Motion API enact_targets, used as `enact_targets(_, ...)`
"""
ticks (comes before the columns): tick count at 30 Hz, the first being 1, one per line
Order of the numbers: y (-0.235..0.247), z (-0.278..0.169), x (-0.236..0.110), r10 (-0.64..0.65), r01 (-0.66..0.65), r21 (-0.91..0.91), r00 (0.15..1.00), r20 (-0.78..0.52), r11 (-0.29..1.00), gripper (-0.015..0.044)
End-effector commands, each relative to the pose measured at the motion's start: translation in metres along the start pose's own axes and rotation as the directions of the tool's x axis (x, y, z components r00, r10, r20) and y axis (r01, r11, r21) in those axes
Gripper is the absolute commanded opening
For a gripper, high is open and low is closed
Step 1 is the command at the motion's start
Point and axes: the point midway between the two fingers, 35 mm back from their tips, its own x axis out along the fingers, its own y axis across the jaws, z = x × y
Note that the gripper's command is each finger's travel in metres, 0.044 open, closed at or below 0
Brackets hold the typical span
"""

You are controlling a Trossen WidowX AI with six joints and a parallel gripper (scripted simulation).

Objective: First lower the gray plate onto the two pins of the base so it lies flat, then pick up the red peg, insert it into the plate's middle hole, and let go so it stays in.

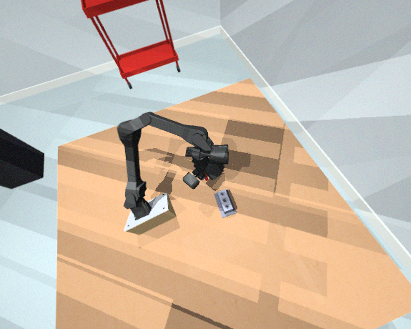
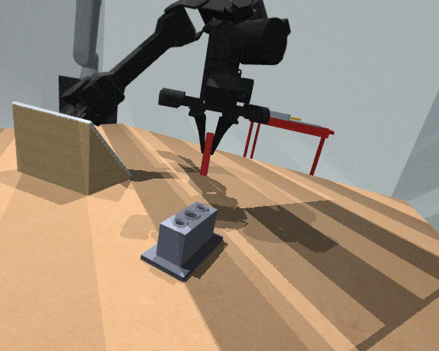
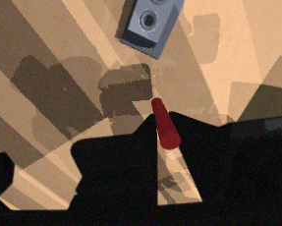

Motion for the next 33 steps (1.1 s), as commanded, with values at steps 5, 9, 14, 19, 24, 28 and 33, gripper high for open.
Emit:
enact_targets(5, 0.0, 0.026, 0.0, -0.004, 0.004, 0.002, 1.0, -0.002, 1.0, 0.0)
enact_targets(9, 0.0, 0.038, 0.001, -0.004, 0.004, 0.001, 1.0, -0.002, 1.0, 0.0)
enact_targets(14, 0.0, 0.054, 0.002, -0.004, 0.004, 0.0, 1.0, -0.003, 1.0, 0.0)
enact_targets(19, -0.002, 0.069, 0.003, -0.004, 0.004, -0.001, 1.0, -0.003, 1.0, 0.0)
enact_targets(24, -0.005, 0.085, 0.004, -0.004, 0.004, -0.003, 1.0, -0.004, 1.0, 0.0)
enact_targets(28, -0.007, 0.098, 0.006, -0.004, 0.004, -0.003, 1.0, -0.005, 1.0, 0.0)
enact_targets(33, -0.012, 0.113, 0.008, -0.003, 0.003, -0.003, 1.0, -0.008, 1.0, 0.0)
